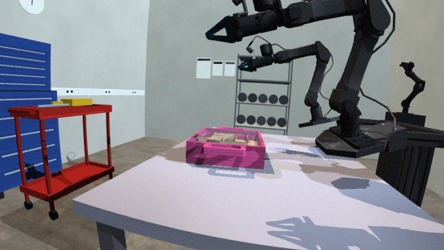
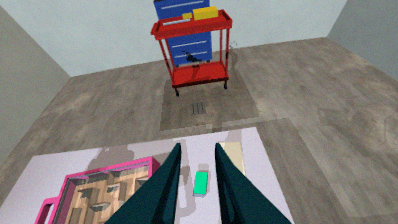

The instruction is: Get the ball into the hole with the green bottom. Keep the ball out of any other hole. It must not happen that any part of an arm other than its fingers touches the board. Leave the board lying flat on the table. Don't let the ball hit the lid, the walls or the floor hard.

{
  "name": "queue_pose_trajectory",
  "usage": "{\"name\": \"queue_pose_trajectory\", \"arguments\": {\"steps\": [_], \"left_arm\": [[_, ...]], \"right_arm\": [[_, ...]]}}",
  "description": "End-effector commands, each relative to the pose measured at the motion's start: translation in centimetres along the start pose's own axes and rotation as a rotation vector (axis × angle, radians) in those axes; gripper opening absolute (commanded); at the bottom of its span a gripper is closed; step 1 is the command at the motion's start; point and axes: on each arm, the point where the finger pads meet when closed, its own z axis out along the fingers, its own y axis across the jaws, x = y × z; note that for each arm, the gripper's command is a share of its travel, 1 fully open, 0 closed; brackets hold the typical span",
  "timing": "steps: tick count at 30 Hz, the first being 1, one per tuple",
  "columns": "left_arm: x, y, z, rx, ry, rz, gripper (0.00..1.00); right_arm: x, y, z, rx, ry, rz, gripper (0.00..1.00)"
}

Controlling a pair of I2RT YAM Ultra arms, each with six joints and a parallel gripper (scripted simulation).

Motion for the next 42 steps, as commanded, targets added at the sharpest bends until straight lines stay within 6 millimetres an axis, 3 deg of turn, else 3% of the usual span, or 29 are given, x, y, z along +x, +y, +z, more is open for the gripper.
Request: {"name": "queue_pose_trajectory", "arguments": {"steps": [1,5,11,12,14,22,24,29,30,42], "left_arm": [[-1.4,-0.2,-0.1,-0.001,-0.024,0.008,0.34],[-1.3,-0.3,0.2,0.002,-0.024,0.008,0.34],[-1.3,-0.4,0.4,0.005,-0.023,0.008,0.34],[-1.5,-0.1,-0.7,0.001,-0.038,0.005,0.34],[-2.1,-0.5,-1.2,0.006,-0.057,0.007,0.34],[-0.3,-0.5,-0.7,0.006,-0.017,0.008,0.34],[-1.6,-0.5,-0.9,0.006,-0.039,0.007,0.34],[-1.5,-0.5,-0.9,0.006,-0.038,0.007,0.34],[-1.5,-0.5,-0.9,0.006,-0.036,0.007,0.34],[-1.2,-0.5,-0.7,0.007,-0.029,0.008,0.34]], "right_arm": [[1.6,-0.1,0.2,0.003,0.033,-0.006,0.34],[-1.1,-0.1,-0.1,0.004,-0.023,-0.006,0.34],[-1.3,-0.1,0.0,0.005,-0.022,-0.006,0.34],[-0.6,-0.1,-0.1,0.002,-0.012,-0.006,0.34],[-1.5,-0.1,0.0,0.006,-0.026,-0.006,0.34],[-1.5,-0.2,0.2,0.007,-0.025,-0.006,0.34],[-1.5,-0.2,0.3,0.008,-0.023,-0.006,0.34],[-0.6,-0.1,-0.1,0.004,-0.012,-0.006,0.34],[-1.5,-0.2,-0.3,0.008,-0.029,-0.006,0.34],[-1.3,-0.3,-0.4,0.01,-0.027,-0.006,0.34]]}}
